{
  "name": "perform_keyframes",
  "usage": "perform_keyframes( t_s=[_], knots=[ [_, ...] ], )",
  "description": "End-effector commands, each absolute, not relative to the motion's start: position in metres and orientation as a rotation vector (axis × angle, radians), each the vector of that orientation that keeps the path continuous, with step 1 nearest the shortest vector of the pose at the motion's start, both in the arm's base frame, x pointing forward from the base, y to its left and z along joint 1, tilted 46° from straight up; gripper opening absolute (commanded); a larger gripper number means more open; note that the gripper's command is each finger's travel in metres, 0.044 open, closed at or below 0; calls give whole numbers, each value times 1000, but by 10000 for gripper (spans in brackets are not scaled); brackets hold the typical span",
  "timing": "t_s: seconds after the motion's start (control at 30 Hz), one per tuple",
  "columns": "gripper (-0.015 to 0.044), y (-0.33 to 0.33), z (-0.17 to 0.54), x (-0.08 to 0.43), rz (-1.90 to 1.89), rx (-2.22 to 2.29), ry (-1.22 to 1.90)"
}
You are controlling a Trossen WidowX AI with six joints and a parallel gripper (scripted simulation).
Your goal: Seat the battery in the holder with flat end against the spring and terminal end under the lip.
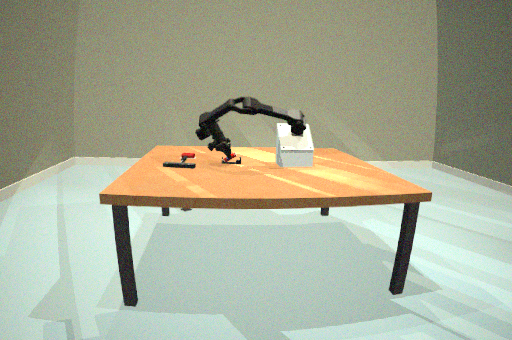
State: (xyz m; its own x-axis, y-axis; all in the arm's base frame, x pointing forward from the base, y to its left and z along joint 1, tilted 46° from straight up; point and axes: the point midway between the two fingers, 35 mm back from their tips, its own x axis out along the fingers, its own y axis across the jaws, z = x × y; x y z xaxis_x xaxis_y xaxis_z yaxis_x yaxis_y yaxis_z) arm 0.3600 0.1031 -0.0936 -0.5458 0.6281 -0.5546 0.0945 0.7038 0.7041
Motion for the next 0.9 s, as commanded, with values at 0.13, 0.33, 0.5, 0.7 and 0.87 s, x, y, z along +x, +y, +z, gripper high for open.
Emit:
perform_keyframes(
  t_s=[0.13, 0.33, 0.5, 0.7, 0.87],
  knots=[
    [80, 103, -96, 365, 773, 548, 2010],
    [80, 104, -98, 365, 764, 547, 1989],
    [80, 104, -99, 366, 754, 547, 1973],
    [80, 104, -100, 366, 744, 548, 1954],
    [80, 104, -101, 366, 733, 551, 1941]
  ],
)
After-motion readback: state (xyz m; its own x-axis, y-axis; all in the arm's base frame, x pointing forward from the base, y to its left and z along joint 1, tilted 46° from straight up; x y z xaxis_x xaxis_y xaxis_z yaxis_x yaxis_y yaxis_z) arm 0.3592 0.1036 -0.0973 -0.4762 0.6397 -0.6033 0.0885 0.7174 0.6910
